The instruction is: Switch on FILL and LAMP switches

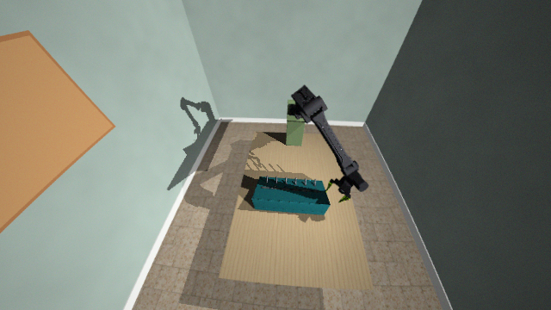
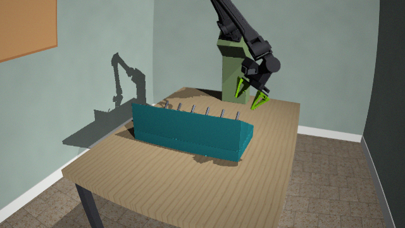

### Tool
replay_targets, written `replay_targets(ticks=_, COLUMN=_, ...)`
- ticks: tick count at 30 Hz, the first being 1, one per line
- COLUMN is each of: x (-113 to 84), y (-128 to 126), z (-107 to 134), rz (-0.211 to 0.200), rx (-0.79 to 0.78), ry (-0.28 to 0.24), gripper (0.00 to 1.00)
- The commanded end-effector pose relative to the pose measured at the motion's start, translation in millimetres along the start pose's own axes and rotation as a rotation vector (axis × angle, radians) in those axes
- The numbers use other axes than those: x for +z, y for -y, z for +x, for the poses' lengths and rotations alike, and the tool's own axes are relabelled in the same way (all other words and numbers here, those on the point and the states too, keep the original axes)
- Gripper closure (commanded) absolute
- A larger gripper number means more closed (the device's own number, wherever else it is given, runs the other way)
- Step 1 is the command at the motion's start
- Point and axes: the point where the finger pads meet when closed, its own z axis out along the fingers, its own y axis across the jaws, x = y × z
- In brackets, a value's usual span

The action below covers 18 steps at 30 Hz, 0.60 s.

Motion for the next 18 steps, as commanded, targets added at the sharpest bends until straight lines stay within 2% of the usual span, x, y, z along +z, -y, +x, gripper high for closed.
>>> replay_targets(ticks=1, x=-21.0, y=-2, z=-15, rz=-0.025, rx=0.033, ry=0.005, gripper=0.0)
replay_targets(ticks=5, x=-35.5, y=5, z=-17, rz=-0.025, rx=0.033, ry=0.004, gripper=0.0)
replay_targets(ticks=10, x=-69.2, y=23, z=-23, rz=-0.024, rx=0.032, ry=0.003, gripper=0.0)
replay_targets(ticks=12, x=-69.2, y=23, z=-23, rz=-0.024, rx=0.032, ry=0.003, gripper=0.0)
replay_targets(ticks=13, x=-79.6, y=16, z=-40, rz=-0.036, rx=0.068, ry=0.011, gripper=0.0)
replay_targets(ticks=14, x=-86.9, y=20, z=-42, rz=-0.036, rx=0.069, ry=0.01, gripper=0.0)
replay_targets(ticks=15, x=-91.1, y=34, z=-27, rz=-0.024, rx=0.033, ry=0.003, gripper=0.0)
replay_targets(ticks=18, x=-110.6, y=45, z=-30, rz=-0.024, rx=0.031, ry=0.002, gripper=0.0)
